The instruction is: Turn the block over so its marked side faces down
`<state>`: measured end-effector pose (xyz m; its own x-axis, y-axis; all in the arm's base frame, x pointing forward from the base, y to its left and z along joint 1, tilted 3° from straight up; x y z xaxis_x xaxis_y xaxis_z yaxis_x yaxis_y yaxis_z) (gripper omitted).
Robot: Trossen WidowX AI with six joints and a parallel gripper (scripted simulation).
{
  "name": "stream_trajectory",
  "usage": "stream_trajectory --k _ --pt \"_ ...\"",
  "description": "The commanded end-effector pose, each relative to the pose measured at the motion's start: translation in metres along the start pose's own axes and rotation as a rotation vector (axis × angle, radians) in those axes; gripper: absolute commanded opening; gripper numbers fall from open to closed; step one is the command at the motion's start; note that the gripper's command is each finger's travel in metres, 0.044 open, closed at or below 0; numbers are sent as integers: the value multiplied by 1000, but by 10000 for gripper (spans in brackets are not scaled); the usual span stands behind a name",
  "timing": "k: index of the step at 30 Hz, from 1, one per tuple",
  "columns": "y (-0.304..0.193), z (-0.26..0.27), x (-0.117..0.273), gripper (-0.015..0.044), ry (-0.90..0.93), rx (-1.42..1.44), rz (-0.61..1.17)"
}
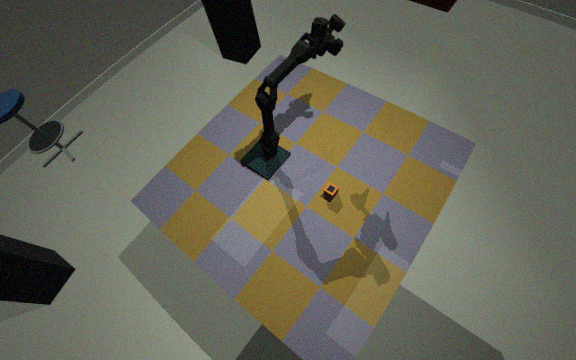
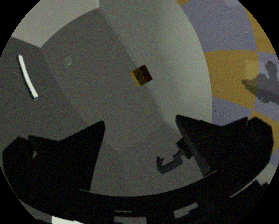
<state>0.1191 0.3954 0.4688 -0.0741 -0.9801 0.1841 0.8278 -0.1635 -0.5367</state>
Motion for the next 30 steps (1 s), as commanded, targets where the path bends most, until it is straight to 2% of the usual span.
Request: stream_trajectory --k 1,6,15,23,30 --pt "62 10 9 440 -4 87 -173" --pt "121 16 25 440 -40 171 -334" --pt "247 8 83 440 -276 351 -653" --pt "336 -16 164 440 -578 430 -822" --pt "392 -49 251 440 -868 433 -850"
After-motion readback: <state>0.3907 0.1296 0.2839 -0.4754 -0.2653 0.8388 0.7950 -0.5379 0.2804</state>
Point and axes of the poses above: the point midway between the two fingers, 35 mm back from their tips, its own x axis back along the fingers, its own z axis across the jaws, y = z × x, the point moved 4 cm from there along x, back along the fingers, and after that the axes turned 9 degrees about -x, right-handed, at the moved point
